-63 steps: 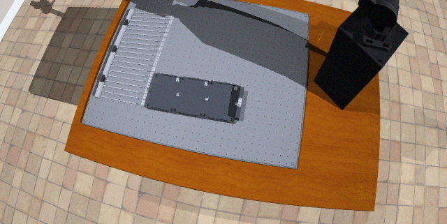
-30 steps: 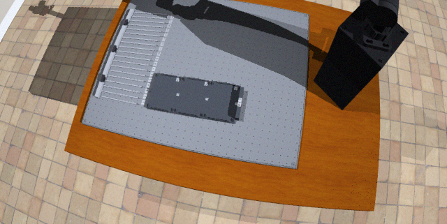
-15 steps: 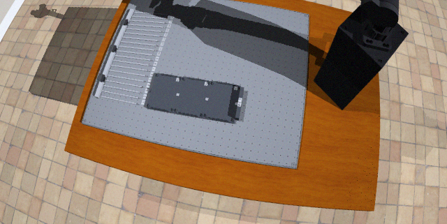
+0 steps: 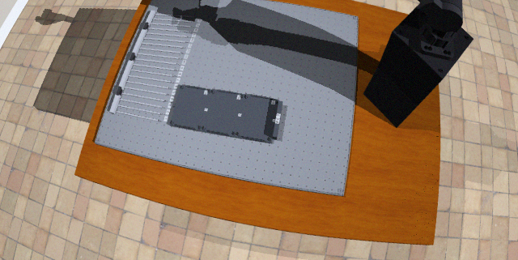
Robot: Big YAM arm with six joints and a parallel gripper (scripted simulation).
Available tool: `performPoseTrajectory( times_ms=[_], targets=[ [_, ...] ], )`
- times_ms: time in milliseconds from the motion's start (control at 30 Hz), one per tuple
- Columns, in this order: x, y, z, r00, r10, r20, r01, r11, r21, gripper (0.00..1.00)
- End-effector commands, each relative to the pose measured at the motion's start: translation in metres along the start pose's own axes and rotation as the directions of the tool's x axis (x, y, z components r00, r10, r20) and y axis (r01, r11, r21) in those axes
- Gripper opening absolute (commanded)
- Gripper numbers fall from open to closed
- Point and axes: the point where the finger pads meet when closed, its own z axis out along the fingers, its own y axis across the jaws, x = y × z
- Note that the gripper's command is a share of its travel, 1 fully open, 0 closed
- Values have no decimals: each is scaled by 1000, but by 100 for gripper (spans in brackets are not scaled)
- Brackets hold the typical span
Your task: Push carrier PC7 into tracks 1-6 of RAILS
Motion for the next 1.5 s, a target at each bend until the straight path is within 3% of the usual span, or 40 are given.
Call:
performPoseTrajectory(
  times_ms=[0,233,367,500,633,700,733,767,900,1033,1200,1267,1300,1467],
  targets=[
    [-7,33,-36,998,-61,22,62,995,-75,100],
    [2,21,-35,979,-202,-8,200,976,-83,100],
    [35,29,-52,939,-344,-29,338,933,-125,100],
    [54,26,-59,936,-352,-28,346,930,-122,100],
    [73,23,-67,890,-453,-45,442,884,-154,100],
    [73,23,-67,890,-453,-45,442,884,-154,100],
    [86,2,-44,872,-485,-74,473,871,-133,100],
    [68,12,-61,868,-494,-53,482,862,-155,100],
    [101,16,-79,785,-617,-53,596,776,-206,100],
    [118,11,-87,769,-638,-52,616,760,-209,100],
    [141,3,-98,670,-741,-49,709,657,-257,100],
    [141,3,-98,670,-741,-49,709,657,-257,100],
    [130,-7,-89,661,-749,-56,716,651,-251,100],
    [166,-8,-111,521,-853,-27,806,503,-312,100]
  ],
)
